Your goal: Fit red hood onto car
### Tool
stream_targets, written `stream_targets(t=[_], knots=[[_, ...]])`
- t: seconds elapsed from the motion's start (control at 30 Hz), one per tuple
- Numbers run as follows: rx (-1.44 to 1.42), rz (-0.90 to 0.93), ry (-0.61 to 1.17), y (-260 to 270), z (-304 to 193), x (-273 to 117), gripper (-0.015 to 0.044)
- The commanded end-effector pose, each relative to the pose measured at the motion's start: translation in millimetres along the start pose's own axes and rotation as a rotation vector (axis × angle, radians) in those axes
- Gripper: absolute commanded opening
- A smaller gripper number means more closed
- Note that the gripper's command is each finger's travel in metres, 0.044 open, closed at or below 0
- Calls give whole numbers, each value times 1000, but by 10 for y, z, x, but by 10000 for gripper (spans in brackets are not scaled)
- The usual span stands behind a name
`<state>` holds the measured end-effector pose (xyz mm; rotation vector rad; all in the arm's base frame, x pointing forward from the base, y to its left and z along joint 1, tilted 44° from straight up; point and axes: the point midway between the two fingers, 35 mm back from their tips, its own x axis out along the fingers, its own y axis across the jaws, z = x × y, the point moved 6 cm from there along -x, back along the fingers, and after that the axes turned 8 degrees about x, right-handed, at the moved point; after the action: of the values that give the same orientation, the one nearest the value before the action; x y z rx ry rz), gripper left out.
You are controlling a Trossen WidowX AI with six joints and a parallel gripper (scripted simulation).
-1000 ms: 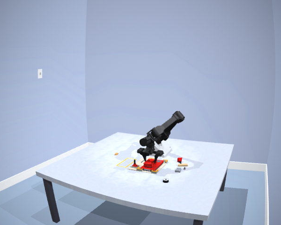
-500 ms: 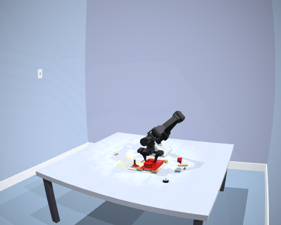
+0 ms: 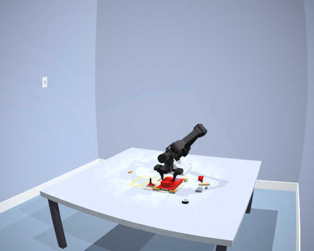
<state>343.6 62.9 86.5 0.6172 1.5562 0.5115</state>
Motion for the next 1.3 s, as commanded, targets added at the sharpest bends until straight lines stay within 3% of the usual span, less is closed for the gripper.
stream_targets(t=[0.0, 0.97, 1.27], knots=[[1, -10, -2, 8, -8, 7, 0], [-2, -11, -6, 20, -2, 78, 0], [-3, -12, -6, 22, -2, 84, 236]])
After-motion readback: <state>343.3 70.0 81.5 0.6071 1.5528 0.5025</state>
